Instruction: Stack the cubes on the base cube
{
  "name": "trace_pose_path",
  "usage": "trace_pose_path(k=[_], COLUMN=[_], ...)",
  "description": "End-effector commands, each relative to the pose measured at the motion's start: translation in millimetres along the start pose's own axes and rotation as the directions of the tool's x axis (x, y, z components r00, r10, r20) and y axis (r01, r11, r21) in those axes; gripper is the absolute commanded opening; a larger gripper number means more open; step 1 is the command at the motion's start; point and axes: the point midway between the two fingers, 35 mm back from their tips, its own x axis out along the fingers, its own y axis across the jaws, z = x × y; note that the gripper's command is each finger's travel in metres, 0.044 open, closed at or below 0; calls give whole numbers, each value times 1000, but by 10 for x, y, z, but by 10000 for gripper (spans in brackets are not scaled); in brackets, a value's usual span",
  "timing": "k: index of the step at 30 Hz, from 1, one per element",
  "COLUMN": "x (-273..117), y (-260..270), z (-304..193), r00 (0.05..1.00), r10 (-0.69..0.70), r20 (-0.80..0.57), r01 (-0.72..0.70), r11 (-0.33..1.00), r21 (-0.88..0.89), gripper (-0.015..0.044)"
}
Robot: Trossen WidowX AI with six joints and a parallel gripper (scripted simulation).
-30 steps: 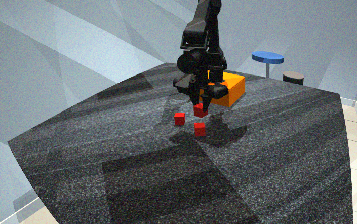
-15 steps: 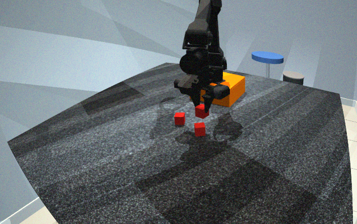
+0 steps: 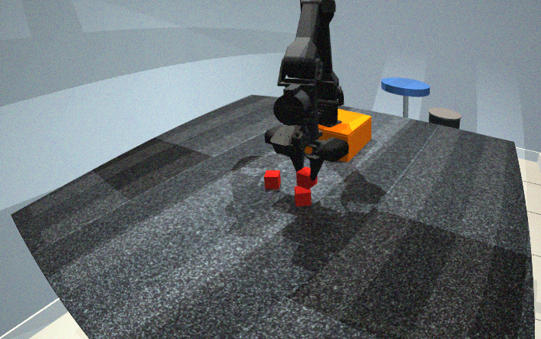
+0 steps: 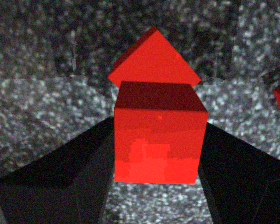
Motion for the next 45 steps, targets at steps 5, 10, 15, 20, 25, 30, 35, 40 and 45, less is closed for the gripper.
trace_pose_path(k=[5, 10, 15, 20, 25, 30, 35, 40, 45], x=[28, 28, 28, 28, 28, -65, -117, -176, -233], y=[2, 2, 2, 2, 2, -3, -3, -3, -3], z=[-9, -9, -9, -9, -9, -7, -7, -6, -6], r00=[1000, 1000, 1000, 1000, 1000, 1000, 1000, 1000, 1000], r10=[2, 2, 2, 2, 2, -1, -1, -1, -1], r20=[-2, -2, -2, -2, -2, -2, -2, -2, -2], r01=[-2, -2, -2, -2, -2, 1, 1, 1, 1], r11=[1000, 1000, 1000, 1000, 1000, 1000, 1000, 1000, 1000], r21=[0, 0, 0, 0, 0, 0, 0, 0, 0], gripper=[105, 105, 105, 184, 205, 205, 205, 205, 205])
